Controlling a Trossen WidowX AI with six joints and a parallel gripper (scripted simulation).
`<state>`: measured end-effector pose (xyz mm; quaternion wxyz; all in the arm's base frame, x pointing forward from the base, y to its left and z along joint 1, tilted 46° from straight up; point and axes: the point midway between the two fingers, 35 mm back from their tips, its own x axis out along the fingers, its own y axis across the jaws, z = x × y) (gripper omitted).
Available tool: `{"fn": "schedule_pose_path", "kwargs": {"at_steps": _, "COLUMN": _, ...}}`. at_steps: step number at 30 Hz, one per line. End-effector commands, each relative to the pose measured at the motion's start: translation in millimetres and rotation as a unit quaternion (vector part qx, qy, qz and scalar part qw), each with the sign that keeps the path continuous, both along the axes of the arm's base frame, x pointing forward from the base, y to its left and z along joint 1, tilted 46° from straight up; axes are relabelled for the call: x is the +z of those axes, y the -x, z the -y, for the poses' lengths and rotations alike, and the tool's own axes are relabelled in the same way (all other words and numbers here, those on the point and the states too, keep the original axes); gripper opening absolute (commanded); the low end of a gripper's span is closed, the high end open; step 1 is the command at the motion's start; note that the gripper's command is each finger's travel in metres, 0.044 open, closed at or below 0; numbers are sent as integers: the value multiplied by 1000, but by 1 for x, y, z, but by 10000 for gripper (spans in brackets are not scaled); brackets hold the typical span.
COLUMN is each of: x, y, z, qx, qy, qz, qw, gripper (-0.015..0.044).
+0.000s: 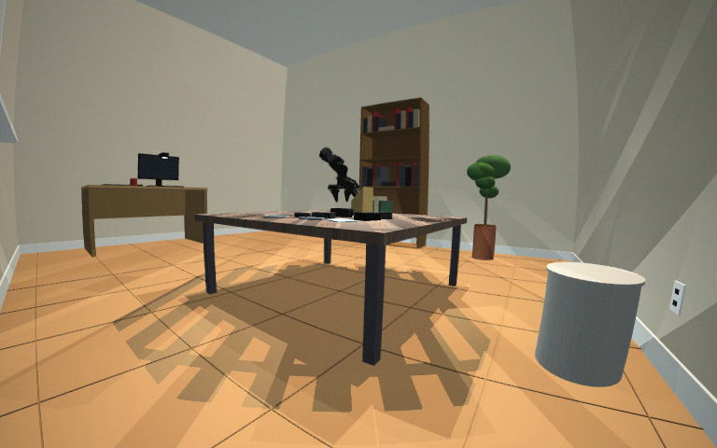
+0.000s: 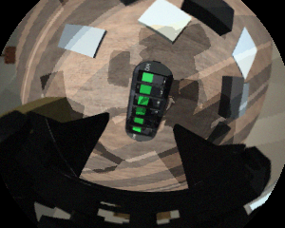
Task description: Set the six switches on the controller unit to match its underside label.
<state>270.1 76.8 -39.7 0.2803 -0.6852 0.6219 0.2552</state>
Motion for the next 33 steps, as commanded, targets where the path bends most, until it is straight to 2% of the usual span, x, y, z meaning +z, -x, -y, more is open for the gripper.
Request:
{"fn": "schedule_pose_path", "kwargs": {"at_steps": 1, "x": 21, "y": -1, "z": -26, "qx": 3, "qy": -11, "qz": 13, "qw": 1000, "gripper": 440}}
{"fn": "schedule_pose_path", "kwargs": {"at_steps": 6, "x": 21, "y": -1, "z": -26, "qx": 3, "qy": -11, "qz": 13, "qw": 1000, "gripper": 440}}
{"fn": "schedule_pose_path", "kwargs": {"at_steps": 23, "x": 21, "y": -1, "z": -26, "qx": 3, "qy": -11, "qz": 13, "qw": 1000, "gripper": 0}}
{"fn": "schedule_pose_path", "kwargs": {"at_steps": 33, "x": 21, "y": -1, "z": -26, "qx": 3, "qy": -11, "qz": 13, "qw": 1000, "gripper": 0}}
